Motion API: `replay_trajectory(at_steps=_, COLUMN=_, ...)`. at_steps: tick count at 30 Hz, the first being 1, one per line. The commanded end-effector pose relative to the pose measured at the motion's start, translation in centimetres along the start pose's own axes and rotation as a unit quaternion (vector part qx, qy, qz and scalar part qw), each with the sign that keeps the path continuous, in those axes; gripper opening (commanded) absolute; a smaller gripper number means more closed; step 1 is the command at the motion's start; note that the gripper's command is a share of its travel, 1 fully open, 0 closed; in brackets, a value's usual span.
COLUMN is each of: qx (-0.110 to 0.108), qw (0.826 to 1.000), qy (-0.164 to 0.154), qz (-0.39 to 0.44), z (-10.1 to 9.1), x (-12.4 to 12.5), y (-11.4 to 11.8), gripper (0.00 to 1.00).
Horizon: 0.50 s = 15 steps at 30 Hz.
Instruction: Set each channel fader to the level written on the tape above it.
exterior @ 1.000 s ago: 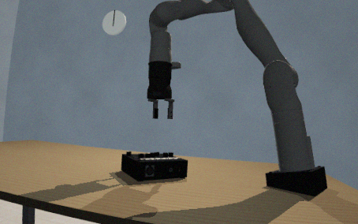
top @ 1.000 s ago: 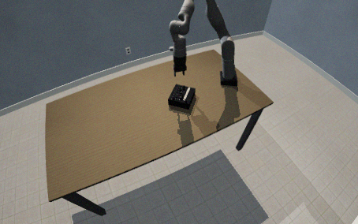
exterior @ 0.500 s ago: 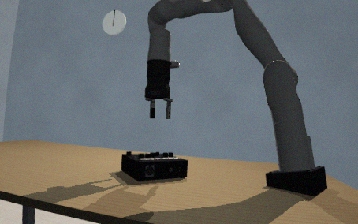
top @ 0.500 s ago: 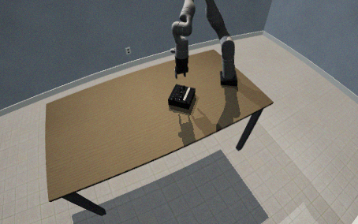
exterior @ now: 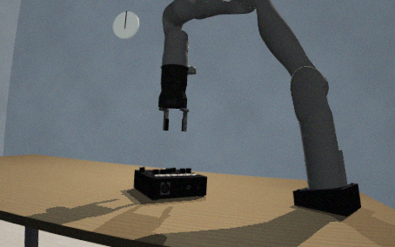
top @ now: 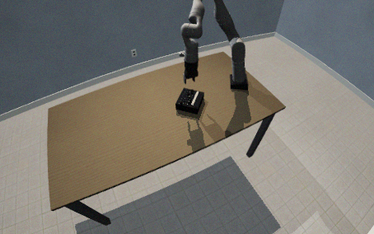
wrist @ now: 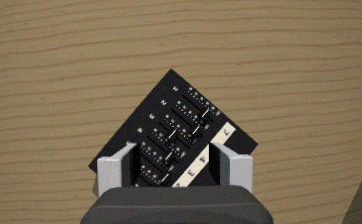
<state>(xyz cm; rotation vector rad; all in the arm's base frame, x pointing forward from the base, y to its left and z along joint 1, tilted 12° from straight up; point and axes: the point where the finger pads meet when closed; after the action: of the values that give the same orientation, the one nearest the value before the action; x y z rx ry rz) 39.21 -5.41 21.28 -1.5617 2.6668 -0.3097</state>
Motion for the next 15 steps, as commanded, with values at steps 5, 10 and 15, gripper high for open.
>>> replay_trajectory(at_steps=5, qx=0.002, qw=1.0, qy=-0.003, qz=-0.019, z=-0.04, x=-0.97, y=0.31, gripper=1.0)
replay_trajectory(at_steps=10, qx=0.002, qw=1.0, qy=-0.003, qz=-0.019, z=-0.04, x=-0.97, y=0.31, gripper=1.0)
replay_trajectory(at_steps=15, qx=0.003, qw=1.0, qy=-0.005, qz=-0.028, z=-0.05, x=-1.32, y=0.41, gripper=1.0)
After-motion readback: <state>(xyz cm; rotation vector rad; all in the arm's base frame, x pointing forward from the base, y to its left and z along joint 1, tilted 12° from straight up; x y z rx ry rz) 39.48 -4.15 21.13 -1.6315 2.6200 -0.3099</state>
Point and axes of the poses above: the point where the finger pads meet when closed, its own z axis out along the fingers, its own y axis across the jaws, x = y × z, and after that the axes turned 13 degrees about z, right-handed
